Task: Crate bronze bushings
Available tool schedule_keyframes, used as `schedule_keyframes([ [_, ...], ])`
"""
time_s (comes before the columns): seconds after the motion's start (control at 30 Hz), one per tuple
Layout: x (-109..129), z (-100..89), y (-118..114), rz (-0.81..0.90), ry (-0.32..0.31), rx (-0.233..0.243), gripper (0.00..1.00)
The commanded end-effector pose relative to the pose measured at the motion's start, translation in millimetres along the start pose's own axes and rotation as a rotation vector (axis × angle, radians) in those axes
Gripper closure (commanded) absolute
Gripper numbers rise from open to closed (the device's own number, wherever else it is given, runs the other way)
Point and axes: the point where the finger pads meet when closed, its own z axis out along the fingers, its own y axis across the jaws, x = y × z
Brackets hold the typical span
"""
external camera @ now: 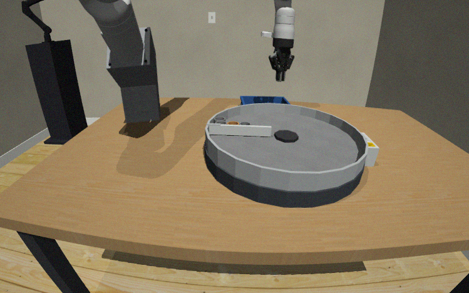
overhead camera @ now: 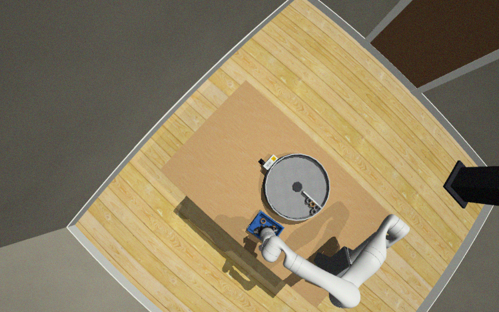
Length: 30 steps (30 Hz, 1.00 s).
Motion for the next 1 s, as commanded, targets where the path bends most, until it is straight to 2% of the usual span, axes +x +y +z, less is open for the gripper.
schedule_keyframes([
  [0.0,0,-1.3,1,0.0,0.0,-0.002,0.84],
  [0.9,0,-1.3,1,0.0,0.0,-0.002,0.84],
  [0.97,-6,-0.6,-20,-0.035,0.0,-0.002,0.86],
])
